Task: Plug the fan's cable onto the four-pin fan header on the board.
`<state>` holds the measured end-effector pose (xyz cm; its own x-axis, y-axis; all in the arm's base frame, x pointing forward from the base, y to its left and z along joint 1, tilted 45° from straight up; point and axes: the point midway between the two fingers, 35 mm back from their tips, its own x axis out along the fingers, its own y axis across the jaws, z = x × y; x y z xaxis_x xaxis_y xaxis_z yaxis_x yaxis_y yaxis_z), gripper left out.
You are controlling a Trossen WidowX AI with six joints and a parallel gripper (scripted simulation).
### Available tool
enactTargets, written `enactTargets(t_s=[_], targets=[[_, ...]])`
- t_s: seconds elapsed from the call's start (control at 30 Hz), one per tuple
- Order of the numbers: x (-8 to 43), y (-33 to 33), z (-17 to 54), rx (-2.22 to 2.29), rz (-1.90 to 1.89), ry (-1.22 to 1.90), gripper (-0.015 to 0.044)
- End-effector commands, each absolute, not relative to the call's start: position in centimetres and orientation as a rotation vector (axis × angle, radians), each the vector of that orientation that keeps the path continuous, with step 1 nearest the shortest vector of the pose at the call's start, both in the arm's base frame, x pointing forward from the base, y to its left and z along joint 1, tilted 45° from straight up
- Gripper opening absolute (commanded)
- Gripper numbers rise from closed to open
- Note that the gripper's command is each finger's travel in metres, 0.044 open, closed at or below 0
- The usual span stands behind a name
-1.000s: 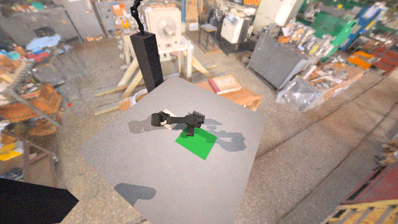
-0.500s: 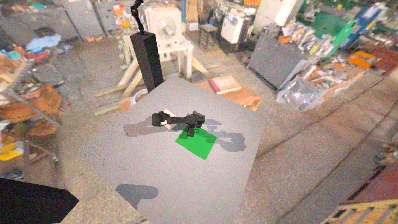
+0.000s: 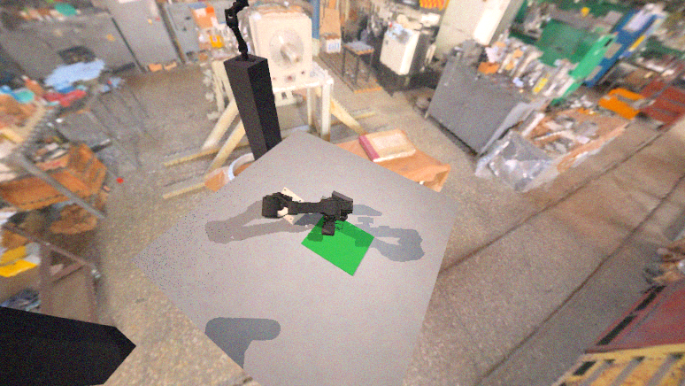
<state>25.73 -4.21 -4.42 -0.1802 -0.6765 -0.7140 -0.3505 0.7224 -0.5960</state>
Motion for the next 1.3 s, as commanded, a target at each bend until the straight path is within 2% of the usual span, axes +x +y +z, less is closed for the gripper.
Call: enactTargets(t_s=[0.0,1.27], targets=[[26.01,-4.24,-4.47,-0.805,-0.366,1.780,0.0000],[25.58,-4.07,-4.17,-0.824,-0.342,1.788,0.0000]])
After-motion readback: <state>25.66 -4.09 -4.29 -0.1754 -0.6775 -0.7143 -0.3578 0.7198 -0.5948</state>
